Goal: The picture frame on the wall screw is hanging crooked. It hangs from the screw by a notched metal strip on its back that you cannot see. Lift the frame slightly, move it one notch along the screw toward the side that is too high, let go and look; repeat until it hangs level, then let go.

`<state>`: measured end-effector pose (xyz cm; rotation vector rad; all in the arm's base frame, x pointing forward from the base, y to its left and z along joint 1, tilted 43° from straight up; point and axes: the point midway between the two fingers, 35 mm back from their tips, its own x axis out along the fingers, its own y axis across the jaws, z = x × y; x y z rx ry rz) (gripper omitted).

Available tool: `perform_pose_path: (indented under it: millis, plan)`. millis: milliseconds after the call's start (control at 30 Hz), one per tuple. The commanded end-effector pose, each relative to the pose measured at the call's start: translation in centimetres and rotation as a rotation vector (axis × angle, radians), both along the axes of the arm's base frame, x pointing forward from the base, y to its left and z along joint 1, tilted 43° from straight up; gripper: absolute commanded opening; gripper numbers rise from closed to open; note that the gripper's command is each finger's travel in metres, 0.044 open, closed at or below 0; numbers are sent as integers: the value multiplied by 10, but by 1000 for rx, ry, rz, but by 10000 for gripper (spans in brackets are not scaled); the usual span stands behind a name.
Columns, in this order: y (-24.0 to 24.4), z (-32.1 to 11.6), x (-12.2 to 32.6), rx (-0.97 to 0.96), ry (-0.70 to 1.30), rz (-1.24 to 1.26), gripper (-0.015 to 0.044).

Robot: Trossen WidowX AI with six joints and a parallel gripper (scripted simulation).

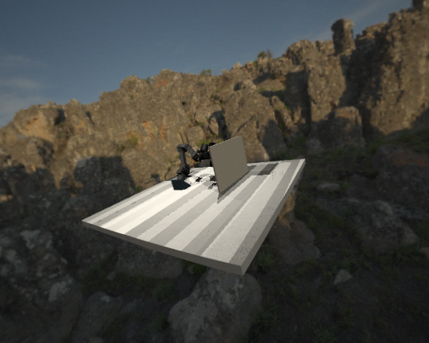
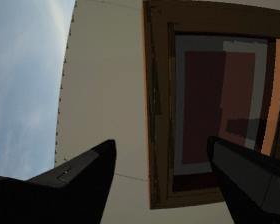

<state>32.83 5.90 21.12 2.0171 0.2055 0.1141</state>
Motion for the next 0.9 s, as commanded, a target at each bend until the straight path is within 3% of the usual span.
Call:
perform_pose_path:
  millis: [0, 867]
  plan:
    - [0, -1, 2, 2, 3, -3, 260]
    - [4, 0, 25, 3, 1, -3, 260]
